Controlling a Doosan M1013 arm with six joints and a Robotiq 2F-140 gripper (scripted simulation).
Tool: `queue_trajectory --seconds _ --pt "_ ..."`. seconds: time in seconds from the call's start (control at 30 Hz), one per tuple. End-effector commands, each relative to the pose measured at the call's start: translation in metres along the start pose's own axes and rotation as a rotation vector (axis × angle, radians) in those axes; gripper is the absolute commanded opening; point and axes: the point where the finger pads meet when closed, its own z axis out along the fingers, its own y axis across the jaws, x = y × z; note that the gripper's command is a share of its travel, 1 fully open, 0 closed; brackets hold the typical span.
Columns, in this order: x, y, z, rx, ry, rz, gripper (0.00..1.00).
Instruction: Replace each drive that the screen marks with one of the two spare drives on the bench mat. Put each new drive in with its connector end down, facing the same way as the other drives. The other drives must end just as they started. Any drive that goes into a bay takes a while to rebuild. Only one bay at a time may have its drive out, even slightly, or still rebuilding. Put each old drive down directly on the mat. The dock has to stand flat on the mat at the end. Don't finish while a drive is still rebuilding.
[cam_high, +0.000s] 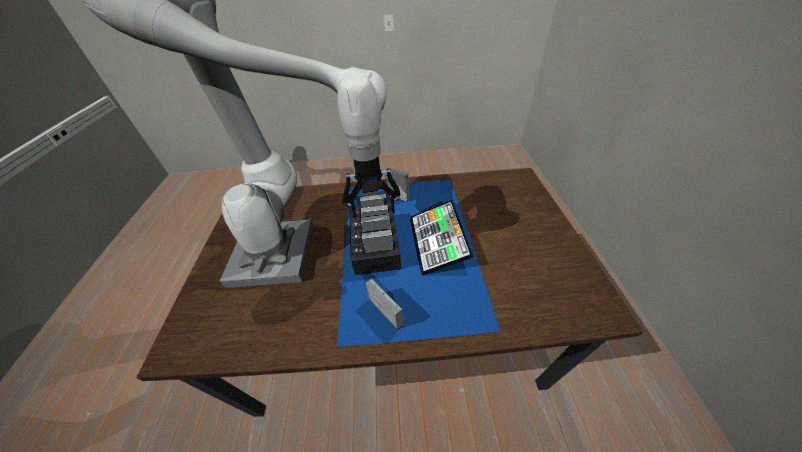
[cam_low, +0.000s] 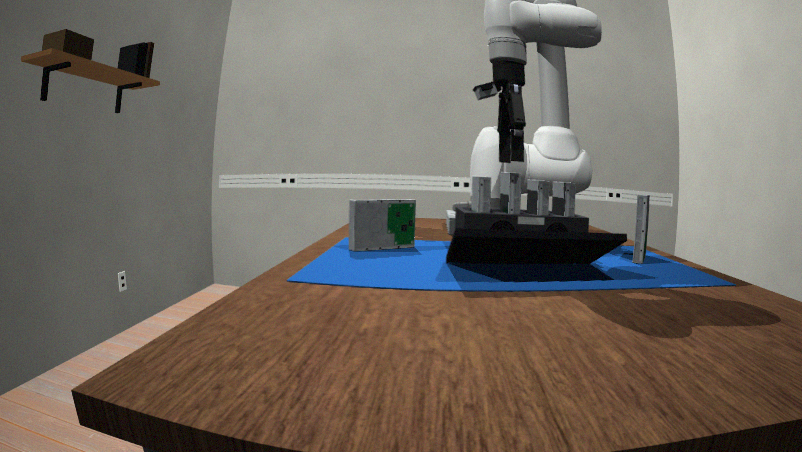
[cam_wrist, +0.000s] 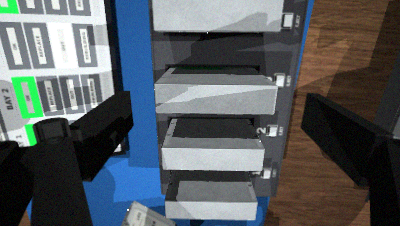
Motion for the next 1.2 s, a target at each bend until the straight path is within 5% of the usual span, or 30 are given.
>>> queue_trajectory --seconds 0.0,1.17 --pt "0.000 0.000 0.000 0.001 0.000 0.000 0.89" --pt "0.000 0.000 0.013 0.001 0.000 0.000 0.89"
